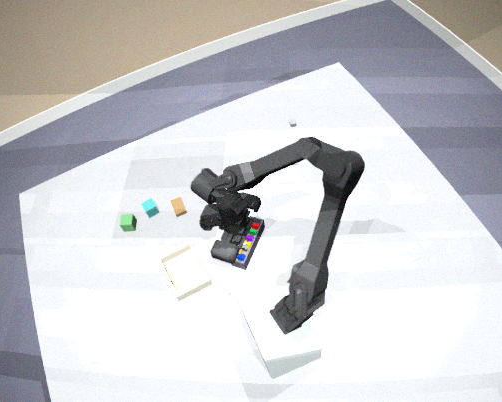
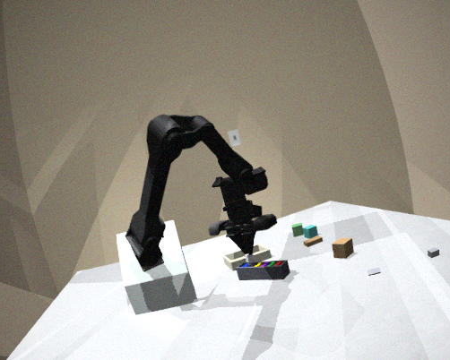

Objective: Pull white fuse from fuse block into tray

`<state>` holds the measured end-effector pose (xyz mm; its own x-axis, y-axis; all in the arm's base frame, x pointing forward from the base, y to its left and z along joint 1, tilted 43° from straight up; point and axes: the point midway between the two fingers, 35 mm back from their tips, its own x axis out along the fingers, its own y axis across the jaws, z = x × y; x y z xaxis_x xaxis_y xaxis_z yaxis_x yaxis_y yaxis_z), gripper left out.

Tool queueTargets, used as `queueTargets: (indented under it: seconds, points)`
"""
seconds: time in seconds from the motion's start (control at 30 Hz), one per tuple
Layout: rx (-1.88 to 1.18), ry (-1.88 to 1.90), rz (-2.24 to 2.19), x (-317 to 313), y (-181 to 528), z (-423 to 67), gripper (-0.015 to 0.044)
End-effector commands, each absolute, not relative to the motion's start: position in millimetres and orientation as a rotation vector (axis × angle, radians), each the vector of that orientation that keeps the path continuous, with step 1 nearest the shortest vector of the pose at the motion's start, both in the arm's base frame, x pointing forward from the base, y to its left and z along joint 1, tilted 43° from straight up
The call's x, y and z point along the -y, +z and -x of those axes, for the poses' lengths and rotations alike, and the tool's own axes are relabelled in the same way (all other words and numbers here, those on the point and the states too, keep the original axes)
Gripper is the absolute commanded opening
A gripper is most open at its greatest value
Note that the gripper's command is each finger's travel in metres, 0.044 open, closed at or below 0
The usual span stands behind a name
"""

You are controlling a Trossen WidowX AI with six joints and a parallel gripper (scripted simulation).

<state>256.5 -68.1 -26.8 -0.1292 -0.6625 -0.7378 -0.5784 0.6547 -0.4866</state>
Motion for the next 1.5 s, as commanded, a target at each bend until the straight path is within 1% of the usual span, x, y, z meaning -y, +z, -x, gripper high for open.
queueTargets:
  seconds: [0.0,0.57,1.03,1.47]
  points:
    - [-1.804,-0.098,0.988,66,-24,-257,0.0]
    - [-1.803,-0.096,0.987,50,-11,-261,0.0]
    - [-1.796,-0.086,0.98,3,-50,-292,0.0]
    - [-1.795,-0.086,0.977,-45,-95,-305,0.0]
